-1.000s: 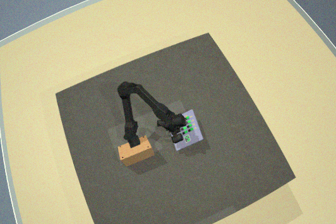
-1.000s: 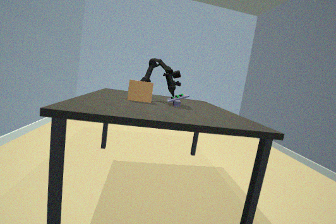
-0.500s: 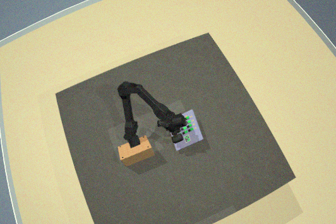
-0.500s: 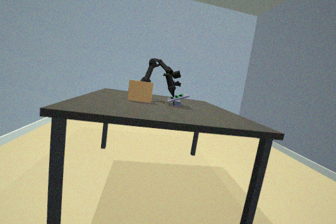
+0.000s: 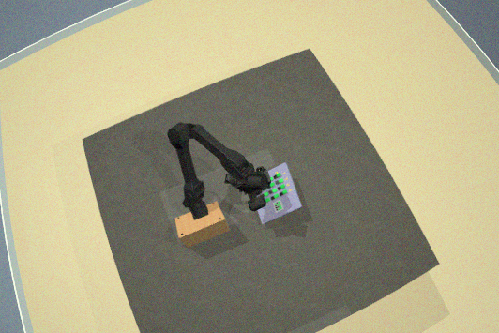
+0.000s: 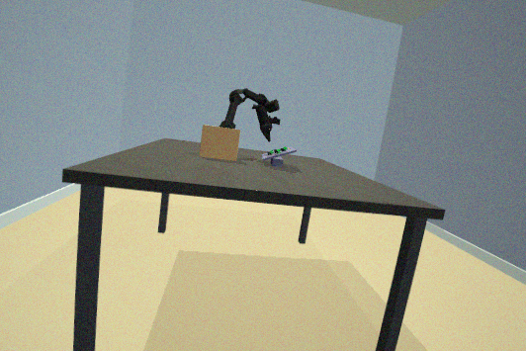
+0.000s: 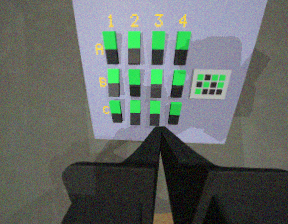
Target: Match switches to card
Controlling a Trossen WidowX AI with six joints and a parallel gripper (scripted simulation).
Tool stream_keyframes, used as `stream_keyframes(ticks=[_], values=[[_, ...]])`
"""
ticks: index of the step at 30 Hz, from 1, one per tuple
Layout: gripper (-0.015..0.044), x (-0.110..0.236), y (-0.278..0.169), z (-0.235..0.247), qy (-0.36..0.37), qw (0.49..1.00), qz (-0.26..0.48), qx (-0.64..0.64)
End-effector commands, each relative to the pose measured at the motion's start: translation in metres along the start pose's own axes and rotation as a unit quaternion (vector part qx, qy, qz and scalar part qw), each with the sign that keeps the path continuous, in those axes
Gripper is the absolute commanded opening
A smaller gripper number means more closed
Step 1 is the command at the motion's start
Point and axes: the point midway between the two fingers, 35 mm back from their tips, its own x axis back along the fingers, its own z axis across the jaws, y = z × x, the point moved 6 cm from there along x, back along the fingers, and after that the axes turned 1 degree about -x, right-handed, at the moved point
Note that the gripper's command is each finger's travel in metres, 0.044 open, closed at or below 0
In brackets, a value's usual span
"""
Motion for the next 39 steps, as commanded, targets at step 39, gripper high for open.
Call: stream_keyframes(ticks=[39], values=[[0.0000, -0.055, 0.002, -0.024, -0.001, 1.000, 0.012, -0.001]])
